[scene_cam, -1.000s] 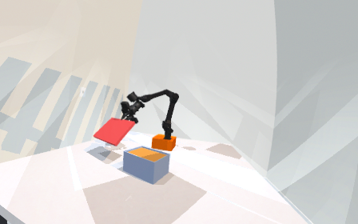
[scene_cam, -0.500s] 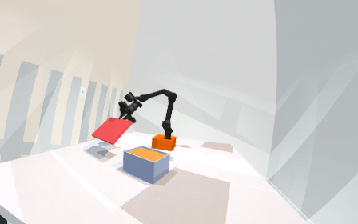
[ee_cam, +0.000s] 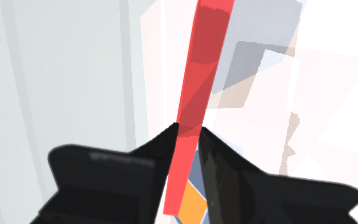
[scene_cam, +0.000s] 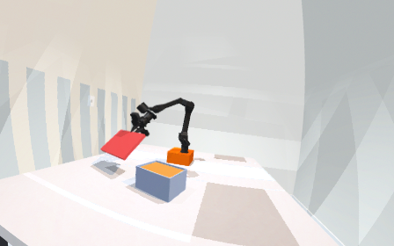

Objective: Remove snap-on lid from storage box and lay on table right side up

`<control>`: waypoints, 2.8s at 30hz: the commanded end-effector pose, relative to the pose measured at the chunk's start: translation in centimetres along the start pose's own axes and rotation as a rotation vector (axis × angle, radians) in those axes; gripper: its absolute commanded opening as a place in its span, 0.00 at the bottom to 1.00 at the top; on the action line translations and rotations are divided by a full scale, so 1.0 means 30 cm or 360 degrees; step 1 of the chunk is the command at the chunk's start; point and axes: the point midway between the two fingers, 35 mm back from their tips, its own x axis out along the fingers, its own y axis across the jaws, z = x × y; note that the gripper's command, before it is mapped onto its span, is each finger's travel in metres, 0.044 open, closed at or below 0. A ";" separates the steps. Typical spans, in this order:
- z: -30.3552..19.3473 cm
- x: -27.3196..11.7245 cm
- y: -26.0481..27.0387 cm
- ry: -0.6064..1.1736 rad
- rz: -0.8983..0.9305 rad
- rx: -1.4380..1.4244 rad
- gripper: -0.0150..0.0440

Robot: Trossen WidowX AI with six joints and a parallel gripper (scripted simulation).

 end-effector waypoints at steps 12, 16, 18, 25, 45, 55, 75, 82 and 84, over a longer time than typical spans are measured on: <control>-0.005 0.031 -0.035 0.0011 0.0012 -0.0010 0.25; -0.005 0.038 -0.043 0.0011 0.0012 -0.0010 0.25; -0.005 0.042 -0.047 0.0011 0.0012 -0.0010 0.25; -0.005 0.054 -0.062 0.0011 0.0012 -0.0010 0.25; -0.005 0.088 -0.103 0.0011 0.0012 -0.0010 0.25; -0.005 0.106 -0.123 0.0011 0.0012 -0.0010 0.25; -0.005 0.140 -0.164 0.0011 0.0012 -0.0009 0.25; -0.005 0.153 -0.179 0.0011 0.0012 -0.0009 0.25; -0.006 0.156 -0.183 0.0011 0.0011 -0.0009 0.25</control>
